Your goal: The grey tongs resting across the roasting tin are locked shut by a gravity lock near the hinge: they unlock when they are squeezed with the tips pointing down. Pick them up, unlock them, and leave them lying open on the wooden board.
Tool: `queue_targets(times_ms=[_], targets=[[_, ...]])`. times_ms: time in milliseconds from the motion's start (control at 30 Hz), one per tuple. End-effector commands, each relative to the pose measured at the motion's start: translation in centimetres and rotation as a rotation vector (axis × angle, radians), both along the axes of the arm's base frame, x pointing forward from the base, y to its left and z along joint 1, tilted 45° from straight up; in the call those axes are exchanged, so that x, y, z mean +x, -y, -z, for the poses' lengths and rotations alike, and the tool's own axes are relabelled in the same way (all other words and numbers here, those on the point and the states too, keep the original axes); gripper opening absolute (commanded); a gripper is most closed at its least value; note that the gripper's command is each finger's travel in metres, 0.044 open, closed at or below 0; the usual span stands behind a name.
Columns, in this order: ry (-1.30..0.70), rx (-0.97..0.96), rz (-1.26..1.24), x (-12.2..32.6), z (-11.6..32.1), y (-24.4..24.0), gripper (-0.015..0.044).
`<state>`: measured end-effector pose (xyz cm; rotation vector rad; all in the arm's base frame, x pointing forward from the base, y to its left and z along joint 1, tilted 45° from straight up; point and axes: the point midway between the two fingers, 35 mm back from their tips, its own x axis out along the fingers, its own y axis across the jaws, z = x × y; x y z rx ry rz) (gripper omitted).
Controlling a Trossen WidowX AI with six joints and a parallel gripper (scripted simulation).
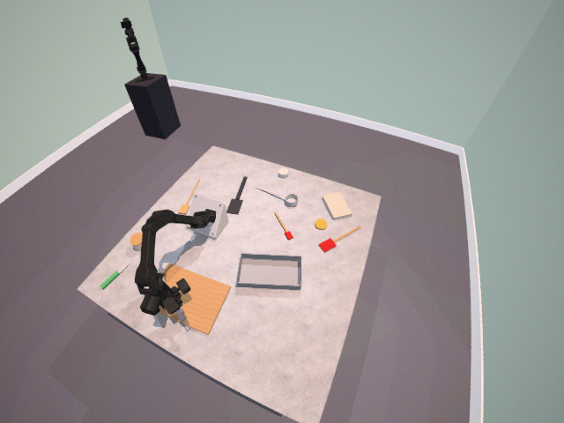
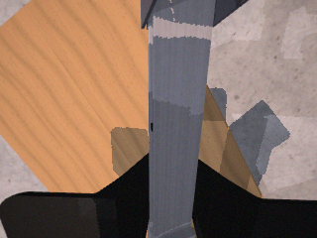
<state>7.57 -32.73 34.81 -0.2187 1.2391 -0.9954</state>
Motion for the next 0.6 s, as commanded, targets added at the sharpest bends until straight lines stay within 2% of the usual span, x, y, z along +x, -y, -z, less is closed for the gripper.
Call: queue_targets(times_ms=[0,567], targets=[[0.080,-0.030,-0.038,-0.3,-0.5,-0.4,-0.0150],[0.382,-0.222,-0.281,-1.2,-2.9,-2.7,-0.0150]])
